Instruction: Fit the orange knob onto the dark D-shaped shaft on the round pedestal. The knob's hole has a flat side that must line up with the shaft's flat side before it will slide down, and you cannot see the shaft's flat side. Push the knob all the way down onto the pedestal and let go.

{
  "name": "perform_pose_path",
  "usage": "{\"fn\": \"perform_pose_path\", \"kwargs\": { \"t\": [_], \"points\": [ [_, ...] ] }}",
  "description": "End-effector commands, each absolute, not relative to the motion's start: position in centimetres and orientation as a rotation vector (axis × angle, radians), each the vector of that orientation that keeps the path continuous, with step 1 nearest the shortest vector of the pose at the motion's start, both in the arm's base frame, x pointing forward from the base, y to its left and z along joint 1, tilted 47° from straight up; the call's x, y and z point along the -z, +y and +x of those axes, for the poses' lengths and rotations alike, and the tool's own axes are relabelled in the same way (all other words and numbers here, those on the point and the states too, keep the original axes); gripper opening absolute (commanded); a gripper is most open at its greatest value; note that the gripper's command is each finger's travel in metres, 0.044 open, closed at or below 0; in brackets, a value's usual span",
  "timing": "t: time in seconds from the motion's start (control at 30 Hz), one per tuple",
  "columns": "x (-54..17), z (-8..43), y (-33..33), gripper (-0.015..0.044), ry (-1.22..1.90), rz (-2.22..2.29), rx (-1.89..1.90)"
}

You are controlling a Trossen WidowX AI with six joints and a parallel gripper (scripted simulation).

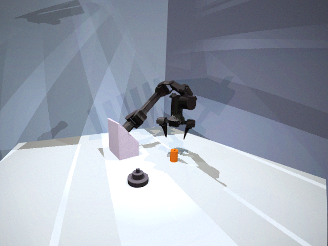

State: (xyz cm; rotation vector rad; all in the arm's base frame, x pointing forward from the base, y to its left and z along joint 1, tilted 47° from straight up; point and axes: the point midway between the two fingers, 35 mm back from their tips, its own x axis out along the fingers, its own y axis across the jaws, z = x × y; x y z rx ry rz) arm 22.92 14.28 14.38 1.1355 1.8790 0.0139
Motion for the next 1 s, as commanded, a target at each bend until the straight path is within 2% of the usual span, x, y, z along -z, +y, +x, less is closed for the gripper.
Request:
{"fn": "perform_pose_path", "kwargs": {
  "t": [0.0, 0.13, 0.7, 0.97],
  "points": [
    [-14.4, 23.0, 14.4, 0.044, 1.597, 0.542, -0.74],
    [-14.4, 23.0, 14.4, 0.044, 1.529, 0.435, -0.849],
    [-14.2, 23.0, 14.2, 0.044, 1.529, 0.435, -0.849],
    [-11.8, 22.4, 16.7, 0.044, 1.528, 0.436, -0.85]
  ]
}}
